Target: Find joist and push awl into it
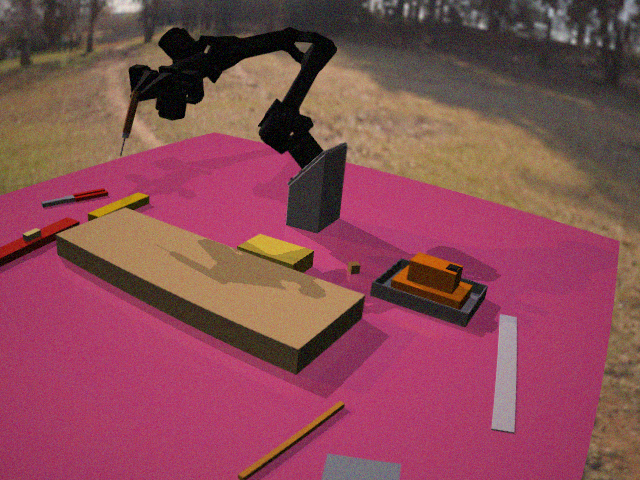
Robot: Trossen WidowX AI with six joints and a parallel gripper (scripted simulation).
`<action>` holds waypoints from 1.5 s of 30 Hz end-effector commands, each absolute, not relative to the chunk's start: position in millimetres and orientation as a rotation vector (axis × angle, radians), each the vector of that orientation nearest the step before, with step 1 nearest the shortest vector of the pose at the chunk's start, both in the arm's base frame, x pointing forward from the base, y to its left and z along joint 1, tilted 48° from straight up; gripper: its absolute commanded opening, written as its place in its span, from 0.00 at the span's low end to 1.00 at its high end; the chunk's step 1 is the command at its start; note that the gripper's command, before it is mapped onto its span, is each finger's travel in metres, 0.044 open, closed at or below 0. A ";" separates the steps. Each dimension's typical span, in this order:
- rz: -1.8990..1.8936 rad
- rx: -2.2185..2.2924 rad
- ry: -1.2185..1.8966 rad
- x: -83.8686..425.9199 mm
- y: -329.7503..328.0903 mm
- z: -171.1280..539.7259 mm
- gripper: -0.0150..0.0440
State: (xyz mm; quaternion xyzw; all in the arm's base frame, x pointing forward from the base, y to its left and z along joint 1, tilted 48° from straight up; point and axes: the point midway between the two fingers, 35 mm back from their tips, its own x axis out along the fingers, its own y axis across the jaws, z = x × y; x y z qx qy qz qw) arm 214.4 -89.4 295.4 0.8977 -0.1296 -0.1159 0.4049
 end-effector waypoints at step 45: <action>-0.651 2.323 -0.323 357.3 -44.0 172.3 0.25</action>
